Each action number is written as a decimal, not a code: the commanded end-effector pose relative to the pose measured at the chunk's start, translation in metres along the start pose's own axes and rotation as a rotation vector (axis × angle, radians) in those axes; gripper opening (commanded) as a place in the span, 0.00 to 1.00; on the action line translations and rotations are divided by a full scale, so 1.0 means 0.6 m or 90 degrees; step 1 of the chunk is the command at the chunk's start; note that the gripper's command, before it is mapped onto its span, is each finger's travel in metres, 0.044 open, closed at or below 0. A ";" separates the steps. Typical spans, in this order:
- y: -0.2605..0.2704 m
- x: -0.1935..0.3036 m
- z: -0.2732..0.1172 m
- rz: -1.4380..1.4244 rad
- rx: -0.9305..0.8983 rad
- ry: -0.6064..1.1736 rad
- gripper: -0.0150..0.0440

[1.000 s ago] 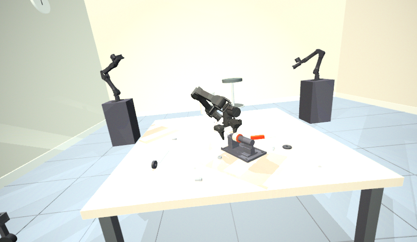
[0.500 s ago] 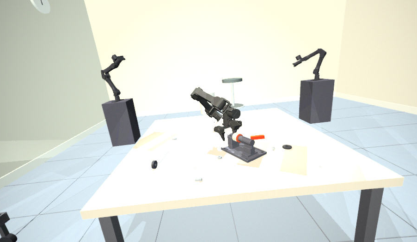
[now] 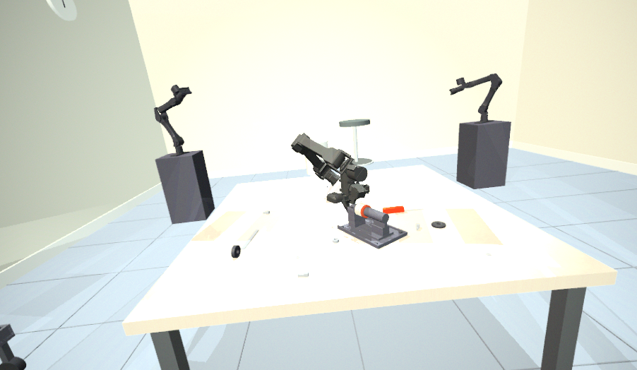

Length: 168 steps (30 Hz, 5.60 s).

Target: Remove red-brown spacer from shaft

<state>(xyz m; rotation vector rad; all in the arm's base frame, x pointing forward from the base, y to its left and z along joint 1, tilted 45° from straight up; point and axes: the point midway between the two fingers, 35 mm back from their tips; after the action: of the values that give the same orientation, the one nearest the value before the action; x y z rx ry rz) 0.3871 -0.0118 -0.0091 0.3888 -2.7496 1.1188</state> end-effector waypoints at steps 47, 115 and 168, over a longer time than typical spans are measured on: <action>-0.005 0.028 0.000 -0.003 0.004 0.001 0.25; -0.008 0.041 0.000 -0.003 0.004 0.001 0.25; -0.006 0.034 0.000 -0.003 0.004 0.001 0.25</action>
<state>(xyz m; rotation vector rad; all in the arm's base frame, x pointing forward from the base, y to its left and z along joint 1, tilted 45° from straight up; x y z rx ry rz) 0.3665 -0.0187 -0.0019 0.3958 -2.7386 1.1276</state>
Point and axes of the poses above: the point midway between the two fingers, 35 mm back from their tips, its own z axis out along the fingers, its own y axis across the jaws, x = y × z, and after that the axes turned 11 degrees about z, right-handed
